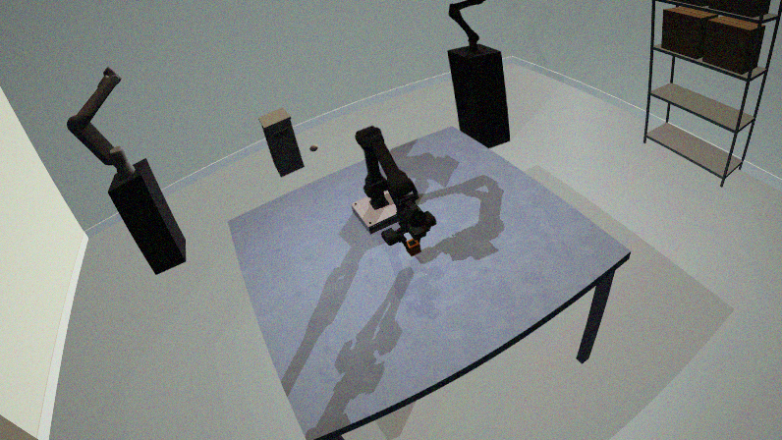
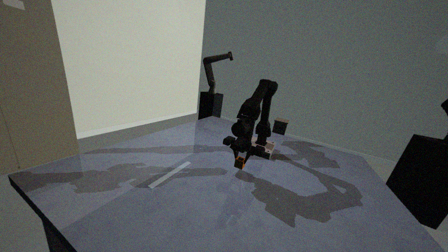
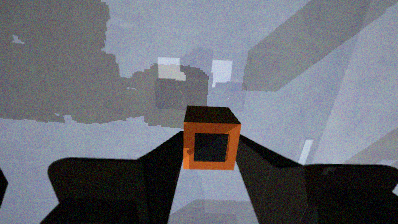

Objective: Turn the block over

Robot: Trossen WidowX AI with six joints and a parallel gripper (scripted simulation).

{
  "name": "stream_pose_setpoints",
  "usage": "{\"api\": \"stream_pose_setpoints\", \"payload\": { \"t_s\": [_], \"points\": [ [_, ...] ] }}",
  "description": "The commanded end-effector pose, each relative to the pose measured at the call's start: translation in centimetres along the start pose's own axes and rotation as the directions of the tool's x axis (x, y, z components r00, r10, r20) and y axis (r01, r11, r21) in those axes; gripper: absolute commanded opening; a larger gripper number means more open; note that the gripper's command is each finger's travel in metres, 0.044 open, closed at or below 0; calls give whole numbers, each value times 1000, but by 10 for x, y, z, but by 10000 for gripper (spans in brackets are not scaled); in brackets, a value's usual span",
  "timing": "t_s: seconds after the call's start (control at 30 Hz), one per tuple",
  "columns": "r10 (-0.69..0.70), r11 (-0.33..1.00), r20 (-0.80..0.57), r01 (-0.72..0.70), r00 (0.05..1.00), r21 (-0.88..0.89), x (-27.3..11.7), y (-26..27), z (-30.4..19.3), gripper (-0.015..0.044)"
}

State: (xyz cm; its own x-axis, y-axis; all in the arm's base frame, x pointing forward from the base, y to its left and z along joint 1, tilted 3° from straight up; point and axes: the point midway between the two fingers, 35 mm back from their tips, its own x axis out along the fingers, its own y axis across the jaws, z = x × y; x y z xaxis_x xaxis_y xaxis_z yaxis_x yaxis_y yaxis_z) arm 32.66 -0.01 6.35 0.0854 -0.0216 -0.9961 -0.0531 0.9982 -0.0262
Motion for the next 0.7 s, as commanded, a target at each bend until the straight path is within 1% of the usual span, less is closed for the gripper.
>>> {"api": "stream_pose_setpoints", "payload": {
  "t_s": [0.0, 0.33, 0.67],
  "points": [
    [4, 1000, 48, -4, 999, -1, -2, 0, 0, 0],
    [5, 1000, 209, -5, 978, 0, 3, 0, 1, 0],
    [5, 1000, 364, -5, 931, 0, 5, 0, -1, 0]
  ]
}}
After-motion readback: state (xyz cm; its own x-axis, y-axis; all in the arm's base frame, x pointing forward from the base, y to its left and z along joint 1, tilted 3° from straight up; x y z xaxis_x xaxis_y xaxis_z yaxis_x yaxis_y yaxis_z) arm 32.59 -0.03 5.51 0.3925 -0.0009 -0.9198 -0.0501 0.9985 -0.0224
